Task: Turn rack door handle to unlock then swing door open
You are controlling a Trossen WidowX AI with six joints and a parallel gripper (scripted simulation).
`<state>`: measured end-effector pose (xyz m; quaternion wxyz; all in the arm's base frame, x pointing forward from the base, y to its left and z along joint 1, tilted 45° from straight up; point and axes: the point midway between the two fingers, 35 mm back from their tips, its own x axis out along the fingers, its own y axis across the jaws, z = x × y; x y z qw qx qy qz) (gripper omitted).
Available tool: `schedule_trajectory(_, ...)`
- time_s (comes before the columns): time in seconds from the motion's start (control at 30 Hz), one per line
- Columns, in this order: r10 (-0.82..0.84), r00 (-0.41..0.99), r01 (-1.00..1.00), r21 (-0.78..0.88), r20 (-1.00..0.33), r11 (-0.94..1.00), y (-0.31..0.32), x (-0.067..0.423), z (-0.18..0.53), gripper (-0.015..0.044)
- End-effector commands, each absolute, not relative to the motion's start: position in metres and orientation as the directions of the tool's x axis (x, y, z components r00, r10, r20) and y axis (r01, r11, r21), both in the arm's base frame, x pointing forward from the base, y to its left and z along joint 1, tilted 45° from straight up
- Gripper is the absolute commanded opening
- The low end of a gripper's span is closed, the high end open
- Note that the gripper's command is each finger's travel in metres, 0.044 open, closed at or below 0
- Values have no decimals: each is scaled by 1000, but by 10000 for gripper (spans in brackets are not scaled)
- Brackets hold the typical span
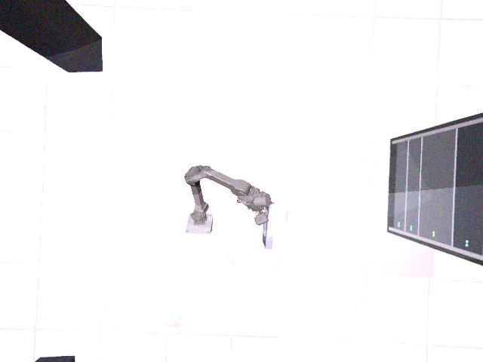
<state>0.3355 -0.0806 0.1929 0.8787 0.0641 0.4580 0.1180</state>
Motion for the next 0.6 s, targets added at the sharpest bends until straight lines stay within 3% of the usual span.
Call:
schedule_trajectory(0.0,323,503,-147,289,-802,946,-86,332,191,293)
schedule_trajectory(0.57,624,337,-18,657,-705,753,-112,309,190,293)
